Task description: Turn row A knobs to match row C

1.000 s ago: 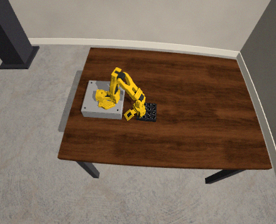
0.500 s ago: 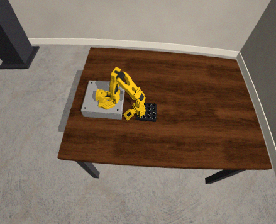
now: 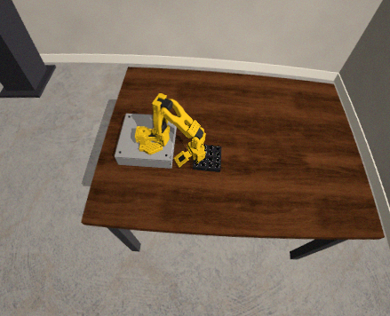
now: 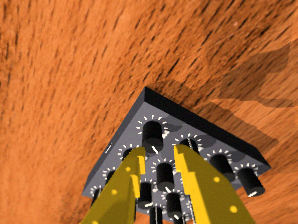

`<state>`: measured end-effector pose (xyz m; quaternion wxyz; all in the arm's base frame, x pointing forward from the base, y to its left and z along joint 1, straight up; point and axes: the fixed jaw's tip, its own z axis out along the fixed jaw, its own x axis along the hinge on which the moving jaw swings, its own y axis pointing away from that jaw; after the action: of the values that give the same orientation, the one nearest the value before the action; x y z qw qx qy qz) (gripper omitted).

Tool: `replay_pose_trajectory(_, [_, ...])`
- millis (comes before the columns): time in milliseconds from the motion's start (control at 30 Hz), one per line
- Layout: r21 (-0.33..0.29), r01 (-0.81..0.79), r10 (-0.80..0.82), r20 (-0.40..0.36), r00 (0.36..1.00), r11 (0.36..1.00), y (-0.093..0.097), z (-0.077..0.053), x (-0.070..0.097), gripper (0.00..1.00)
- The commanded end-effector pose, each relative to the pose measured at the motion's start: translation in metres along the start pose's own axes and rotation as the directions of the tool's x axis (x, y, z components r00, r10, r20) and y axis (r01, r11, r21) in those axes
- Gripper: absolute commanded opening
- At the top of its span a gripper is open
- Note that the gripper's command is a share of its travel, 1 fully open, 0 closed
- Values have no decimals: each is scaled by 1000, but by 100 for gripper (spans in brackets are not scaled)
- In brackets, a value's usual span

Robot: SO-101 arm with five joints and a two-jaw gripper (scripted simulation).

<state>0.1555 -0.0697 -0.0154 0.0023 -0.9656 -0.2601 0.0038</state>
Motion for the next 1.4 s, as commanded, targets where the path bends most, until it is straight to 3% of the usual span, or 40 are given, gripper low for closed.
replay_pose_trajectory(0, [-5,2,-2,-5,1000,1000,1,-8,0,8])
replay_pose_trajectory(400, [-5,2,-2,-5,1000,1000,0,-15,0,8])
replay_pose_trajectory(1367, [-5,2,-2,-5,1000,1000,4,-19,3,8])
